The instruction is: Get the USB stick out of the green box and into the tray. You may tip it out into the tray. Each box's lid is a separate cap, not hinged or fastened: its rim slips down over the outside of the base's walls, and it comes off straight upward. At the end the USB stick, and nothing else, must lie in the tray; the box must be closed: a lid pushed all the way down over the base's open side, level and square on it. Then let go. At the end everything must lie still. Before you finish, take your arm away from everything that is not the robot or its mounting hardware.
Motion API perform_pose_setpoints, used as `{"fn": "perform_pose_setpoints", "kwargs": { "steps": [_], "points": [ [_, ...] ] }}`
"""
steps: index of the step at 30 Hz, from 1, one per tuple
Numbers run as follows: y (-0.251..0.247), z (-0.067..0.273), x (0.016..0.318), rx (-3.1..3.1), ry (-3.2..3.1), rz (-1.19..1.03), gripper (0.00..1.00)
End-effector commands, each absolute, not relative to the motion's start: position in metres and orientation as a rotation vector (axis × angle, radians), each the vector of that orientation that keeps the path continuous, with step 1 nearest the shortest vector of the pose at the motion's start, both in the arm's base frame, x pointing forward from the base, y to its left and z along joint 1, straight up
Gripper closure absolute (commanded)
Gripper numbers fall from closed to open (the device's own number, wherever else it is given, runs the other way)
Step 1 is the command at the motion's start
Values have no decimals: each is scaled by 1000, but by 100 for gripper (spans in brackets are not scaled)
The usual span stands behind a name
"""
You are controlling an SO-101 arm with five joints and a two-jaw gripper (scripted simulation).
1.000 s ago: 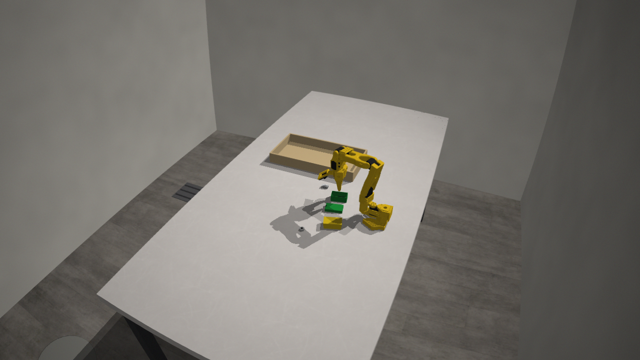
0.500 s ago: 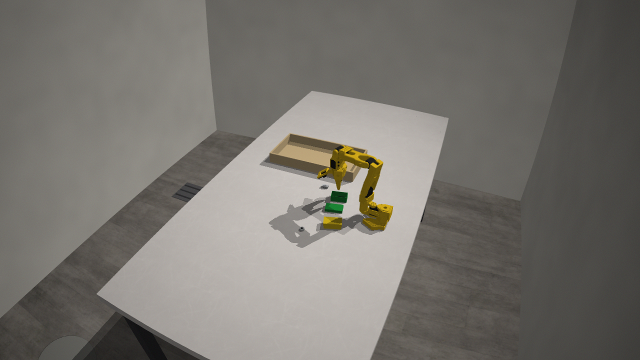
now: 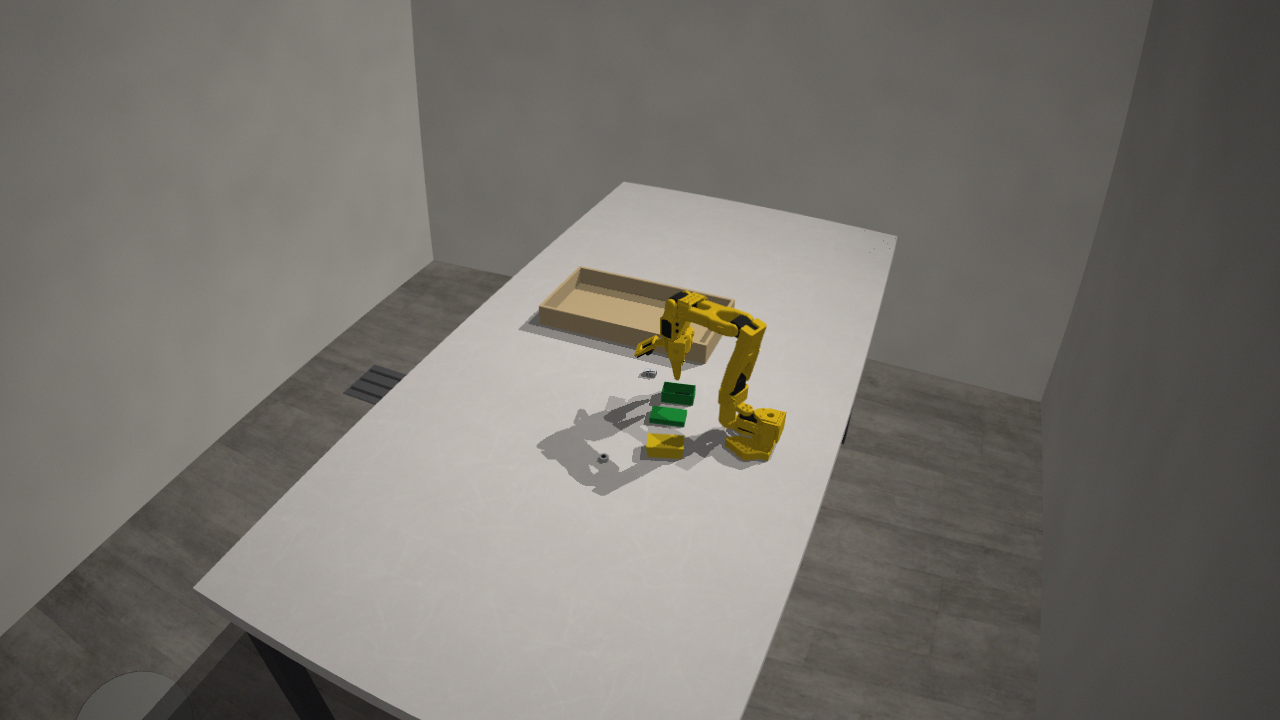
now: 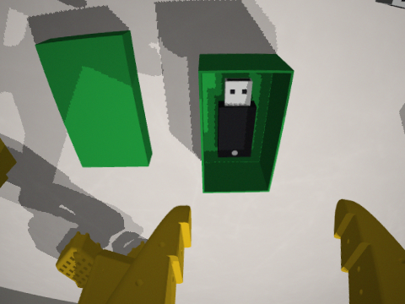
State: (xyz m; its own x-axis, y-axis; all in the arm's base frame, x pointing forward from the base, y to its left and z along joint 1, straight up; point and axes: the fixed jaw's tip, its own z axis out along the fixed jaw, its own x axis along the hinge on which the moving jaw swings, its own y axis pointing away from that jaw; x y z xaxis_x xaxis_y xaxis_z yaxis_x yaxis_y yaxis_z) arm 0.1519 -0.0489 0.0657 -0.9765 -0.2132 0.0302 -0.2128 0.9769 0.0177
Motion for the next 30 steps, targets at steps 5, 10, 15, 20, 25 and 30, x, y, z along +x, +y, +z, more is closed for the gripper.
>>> {"fn": "perform_pose_setpoints", "kwargs": {
  "steps": [5, 10, 15, 20, 25, 30],
  "points": [
    [-52, 70, 156, 331, -3124, 0, 72],
    [-52, 71, 155, 331, -3124, 0, 72],
    [-52, 71, 155, 331, -3124, 0, 72],
    [-52, 71, 155, 331, -3124, 0, 72],
    [-51, 71, 154, 331, -3124, 0, 72],
    [-51, 71, 153, 331, -3124, 0, 72]
  ]
}}
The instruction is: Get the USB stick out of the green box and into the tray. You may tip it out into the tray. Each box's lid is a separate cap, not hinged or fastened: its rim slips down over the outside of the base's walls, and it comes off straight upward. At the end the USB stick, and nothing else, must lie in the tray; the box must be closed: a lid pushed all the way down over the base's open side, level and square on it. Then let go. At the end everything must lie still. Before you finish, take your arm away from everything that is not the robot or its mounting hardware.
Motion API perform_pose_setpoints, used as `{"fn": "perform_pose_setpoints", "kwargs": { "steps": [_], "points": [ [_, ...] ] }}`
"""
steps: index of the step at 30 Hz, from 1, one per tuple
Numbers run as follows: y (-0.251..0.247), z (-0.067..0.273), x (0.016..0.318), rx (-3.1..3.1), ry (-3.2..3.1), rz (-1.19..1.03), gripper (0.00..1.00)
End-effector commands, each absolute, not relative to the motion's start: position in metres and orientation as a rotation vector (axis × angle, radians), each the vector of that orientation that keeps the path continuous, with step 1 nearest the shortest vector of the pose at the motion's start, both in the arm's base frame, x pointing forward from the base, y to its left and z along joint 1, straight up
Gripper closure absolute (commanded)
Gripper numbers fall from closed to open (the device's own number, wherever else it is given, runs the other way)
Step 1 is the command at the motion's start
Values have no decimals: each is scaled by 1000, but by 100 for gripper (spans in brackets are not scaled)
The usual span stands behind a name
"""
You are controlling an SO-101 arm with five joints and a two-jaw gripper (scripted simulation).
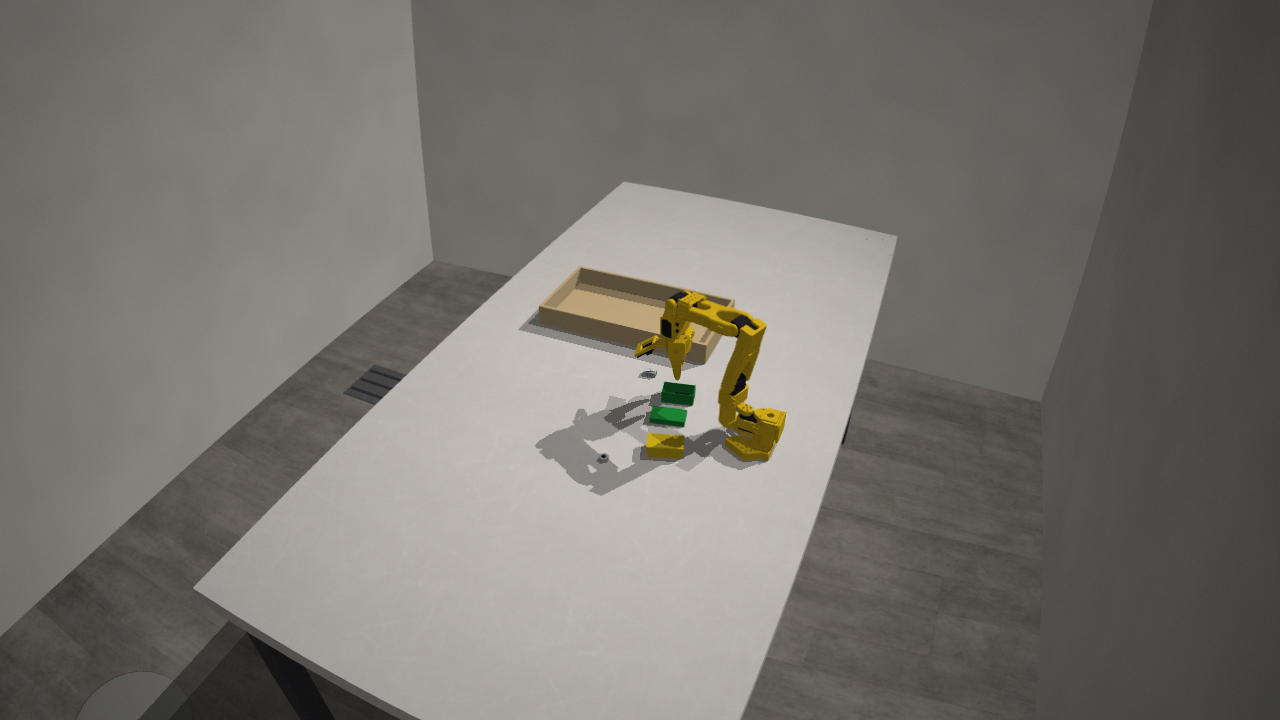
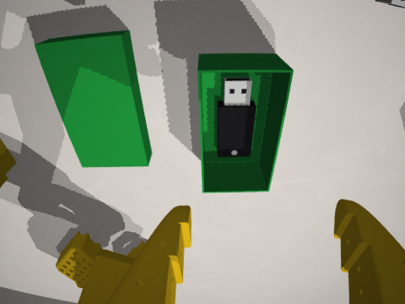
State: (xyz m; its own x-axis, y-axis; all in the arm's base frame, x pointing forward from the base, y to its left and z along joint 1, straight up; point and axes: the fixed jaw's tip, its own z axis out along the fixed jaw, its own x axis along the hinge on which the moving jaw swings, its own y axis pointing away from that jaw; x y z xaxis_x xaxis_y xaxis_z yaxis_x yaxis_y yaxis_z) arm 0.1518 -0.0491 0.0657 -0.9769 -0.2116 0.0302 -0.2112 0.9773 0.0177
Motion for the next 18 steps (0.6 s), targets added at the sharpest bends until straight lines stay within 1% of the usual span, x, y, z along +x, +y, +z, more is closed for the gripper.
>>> {"fn": "perform_pose_setpoints", "kwargs": {
  "steps": [1, 18],
  "points": [
    [-51, 71, 153, 331, -3124, 0, 72],
    [-51, 66, 154, 331, -3124, 0, 72]
  ]
}}
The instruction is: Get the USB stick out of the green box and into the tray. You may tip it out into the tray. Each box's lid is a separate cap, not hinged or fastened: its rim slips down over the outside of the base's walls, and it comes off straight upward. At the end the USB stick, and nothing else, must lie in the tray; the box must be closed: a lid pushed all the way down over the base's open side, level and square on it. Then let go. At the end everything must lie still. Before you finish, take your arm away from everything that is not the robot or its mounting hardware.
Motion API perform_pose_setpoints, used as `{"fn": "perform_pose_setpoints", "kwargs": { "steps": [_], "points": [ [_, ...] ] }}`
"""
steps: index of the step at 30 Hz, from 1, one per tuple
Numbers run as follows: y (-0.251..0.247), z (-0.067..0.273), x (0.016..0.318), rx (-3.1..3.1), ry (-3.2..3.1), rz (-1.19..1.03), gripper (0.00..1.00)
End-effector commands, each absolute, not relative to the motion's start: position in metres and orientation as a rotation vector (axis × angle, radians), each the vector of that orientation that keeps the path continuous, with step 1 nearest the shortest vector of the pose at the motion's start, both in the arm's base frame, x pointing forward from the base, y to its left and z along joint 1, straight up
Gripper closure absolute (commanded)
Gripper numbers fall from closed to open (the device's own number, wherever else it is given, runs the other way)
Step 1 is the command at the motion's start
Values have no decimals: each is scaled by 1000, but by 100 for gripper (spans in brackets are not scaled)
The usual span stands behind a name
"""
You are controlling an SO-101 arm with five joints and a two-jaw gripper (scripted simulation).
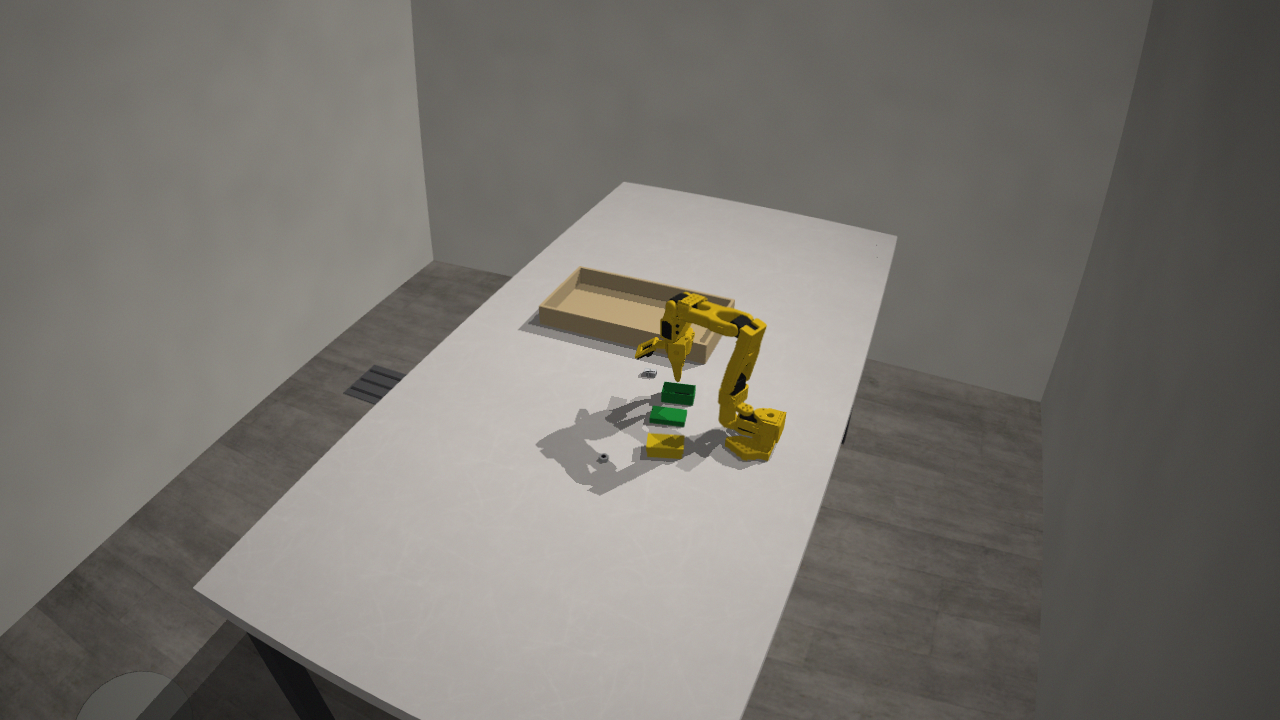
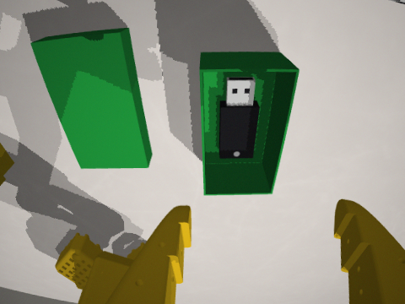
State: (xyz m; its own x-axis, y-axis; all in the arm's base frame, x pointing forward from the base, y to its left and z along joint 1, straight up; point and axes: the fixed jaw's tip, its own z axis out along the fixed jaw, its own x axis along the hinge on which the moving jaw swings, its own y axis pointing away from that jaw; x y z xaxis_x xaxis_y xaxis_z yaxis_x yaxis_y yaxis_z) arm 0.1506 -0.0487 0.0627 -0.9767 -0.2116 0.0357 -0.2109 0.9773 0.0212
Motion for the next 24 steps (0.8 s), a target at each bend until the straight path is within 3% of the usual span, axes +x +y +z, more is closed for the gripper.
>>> {"fn": "perform_pose_setpoints", "kwargs": {
  "steps": [1, 24],
  "points": [
    [-51, 66, 154, 331, -3124, 0, 72],
    [-52, 37, 155, 331, -3124, 0, 72]
  ]
}}
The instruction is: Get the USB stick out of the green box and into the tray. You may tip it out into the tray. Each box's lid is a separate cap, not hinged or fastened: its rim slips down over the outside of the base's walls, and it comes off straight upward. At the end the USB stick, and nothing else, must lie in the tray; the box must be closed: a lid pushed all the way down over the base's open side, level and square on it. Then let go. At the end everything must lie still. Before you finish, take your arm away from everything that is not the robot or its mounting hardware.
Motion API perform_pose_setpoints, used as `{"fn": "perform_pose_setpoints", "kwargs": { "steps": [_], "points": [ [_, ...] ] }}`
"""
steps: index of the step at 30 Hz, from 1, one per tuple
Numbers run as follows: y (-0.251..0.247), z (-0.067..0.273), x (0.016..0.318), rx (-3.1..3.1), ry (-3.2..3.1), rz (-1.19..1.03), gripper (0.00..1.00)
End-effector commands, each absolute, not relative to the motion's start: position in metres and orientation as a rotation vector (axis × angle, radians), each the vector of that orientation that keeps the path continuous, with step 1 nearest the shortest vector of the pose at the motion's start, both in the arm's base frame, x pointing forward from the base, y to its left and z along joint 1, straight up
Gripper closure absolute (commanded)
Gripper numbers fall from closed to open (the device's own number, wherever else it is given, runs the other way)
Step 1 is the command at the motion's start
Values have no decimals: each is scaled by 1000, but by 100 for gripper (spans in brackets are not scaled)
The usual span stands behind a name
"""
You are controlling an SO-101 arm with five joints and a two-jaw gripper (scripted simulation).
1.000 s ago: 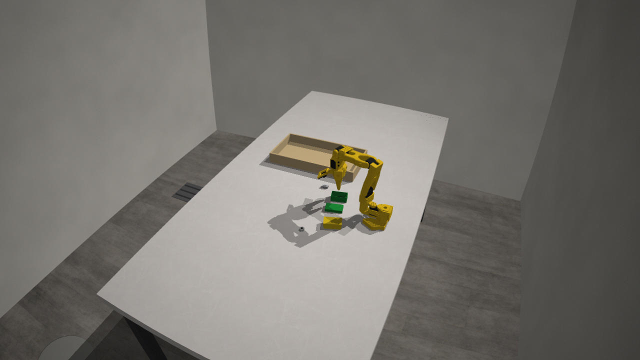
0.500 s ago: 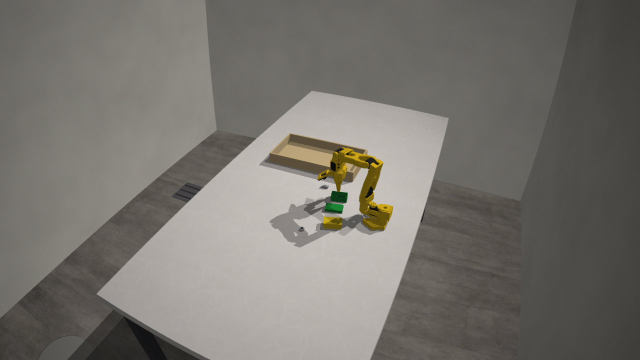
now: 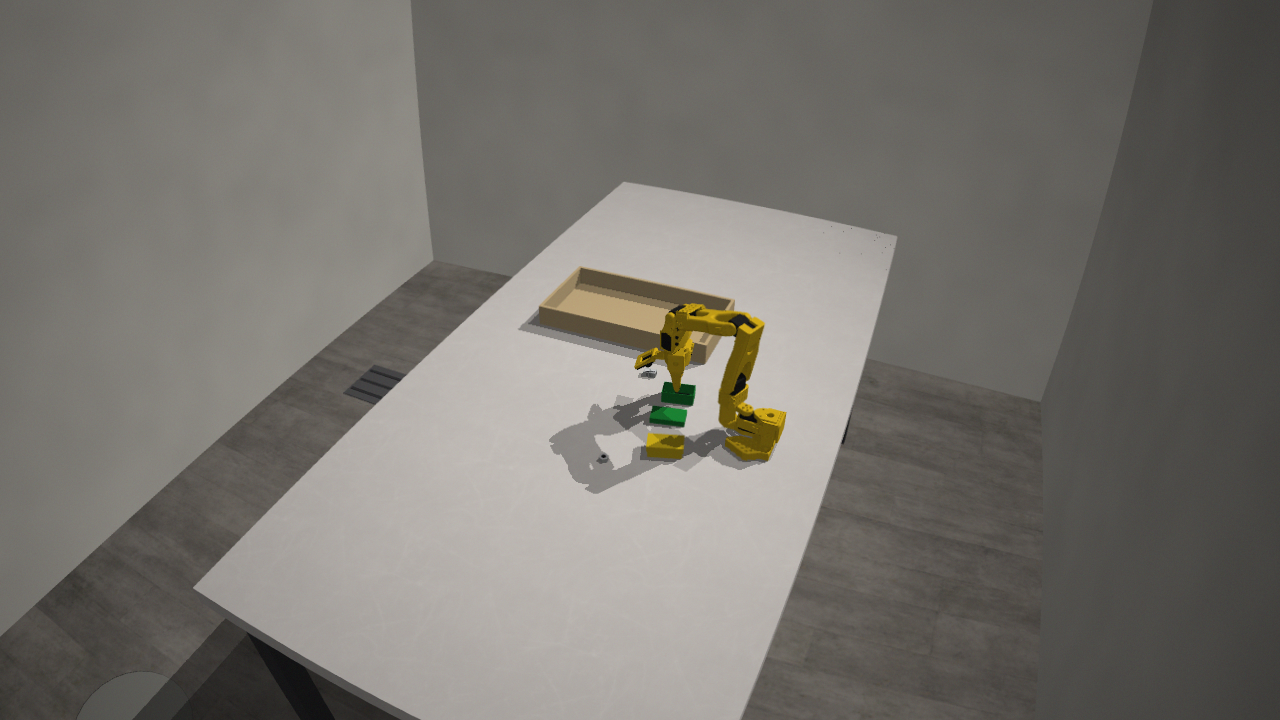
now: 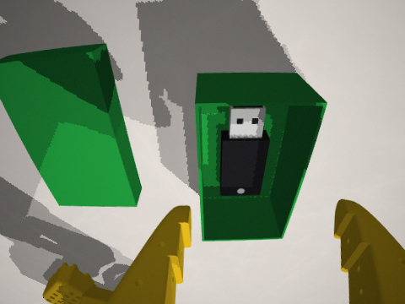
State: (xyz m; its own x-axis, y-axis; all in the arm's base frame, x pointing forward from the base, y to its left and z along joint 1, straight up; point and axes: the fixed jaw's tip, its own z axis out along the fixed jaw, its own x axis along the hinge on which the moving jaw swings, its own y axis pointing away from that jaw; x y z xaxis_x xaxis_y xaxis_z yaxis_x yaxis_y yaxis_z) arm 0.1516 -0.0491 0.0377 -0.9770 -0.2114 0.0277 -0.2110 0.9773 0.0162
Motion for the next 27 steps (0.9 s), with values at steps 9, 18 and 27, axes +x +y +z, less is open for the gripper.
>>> {"fn": "perform_pose_setpoints", "kwargs": {
  "steps": [9, 18, 27],
  "points": [
    [-51, 26, 154, 331, -3124, 0, 72],
    [-51, 22, 154, 331, -3124, 0, 72],
    [-51, 21, 153, 331, -3124, 0, 72]
  ]
}}
